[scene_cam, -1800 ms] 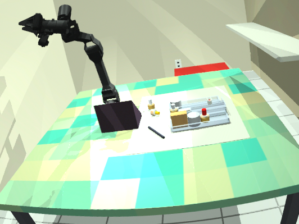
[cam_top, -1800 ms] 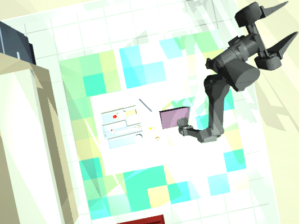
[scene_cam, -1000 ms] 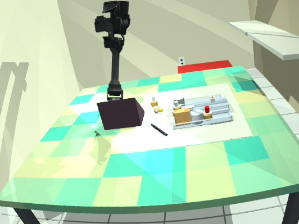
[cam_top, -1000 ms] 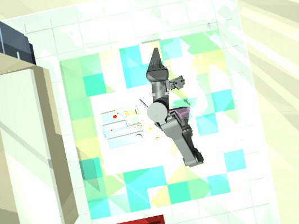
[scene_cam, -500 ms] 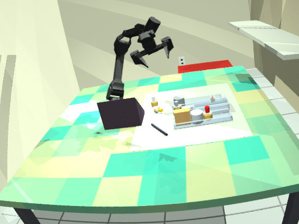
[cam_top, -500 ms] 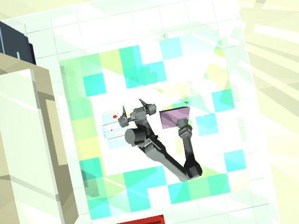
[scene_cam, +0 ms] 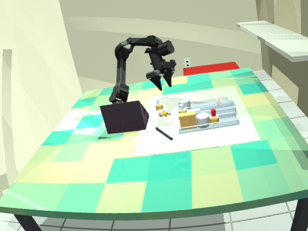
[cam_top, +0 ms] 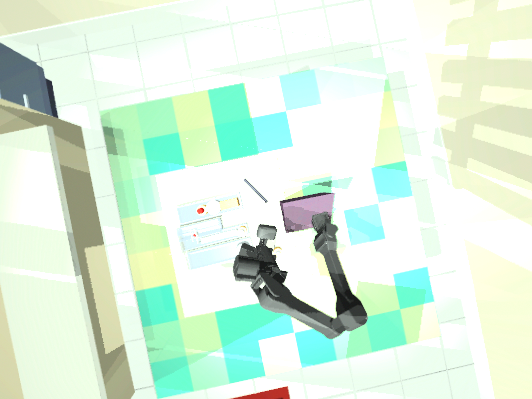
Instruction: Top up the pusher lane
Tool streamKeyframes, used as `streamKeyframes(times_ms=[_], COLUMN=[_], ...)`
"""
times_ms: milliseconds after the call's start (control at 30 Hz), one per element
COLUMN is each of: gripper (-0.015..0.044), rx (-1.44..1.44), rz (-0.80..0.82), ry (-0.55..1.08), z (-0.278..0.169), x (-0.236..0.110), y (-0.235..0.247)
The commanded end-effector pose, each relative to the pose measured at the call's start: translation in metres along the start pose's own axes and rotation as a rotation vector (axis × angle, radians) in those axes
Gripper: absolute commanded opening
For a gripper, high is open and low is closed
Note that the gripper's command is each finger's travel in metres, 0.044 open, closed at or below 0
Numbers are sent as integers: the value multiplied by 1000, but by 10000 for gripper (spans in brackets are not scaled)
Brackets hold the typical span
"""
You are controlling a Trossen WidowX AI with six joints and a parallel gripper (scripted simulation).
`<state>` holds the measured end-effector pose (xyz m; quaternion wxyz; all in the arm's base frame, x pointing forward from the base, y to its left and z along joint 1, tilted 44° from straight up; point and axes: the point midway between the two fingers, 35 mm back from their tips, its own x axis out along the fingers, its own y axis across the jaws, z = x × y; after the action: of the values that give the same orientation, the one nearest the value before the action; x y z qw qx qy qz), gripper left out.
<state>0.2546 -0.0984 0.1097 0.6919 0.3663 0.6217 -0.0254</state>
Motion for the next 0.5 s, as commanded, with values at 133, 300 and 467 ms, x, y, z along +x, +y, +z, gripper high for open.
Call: streamKeyframes(times_ms=[133,300,467], gripper=[440,440,440], rx=[-398,-405,-406], rz=[255,261,261], ry=[221,225,224], z=[-90,-99,-106], x=[9,8,35], y=[63,63,69])
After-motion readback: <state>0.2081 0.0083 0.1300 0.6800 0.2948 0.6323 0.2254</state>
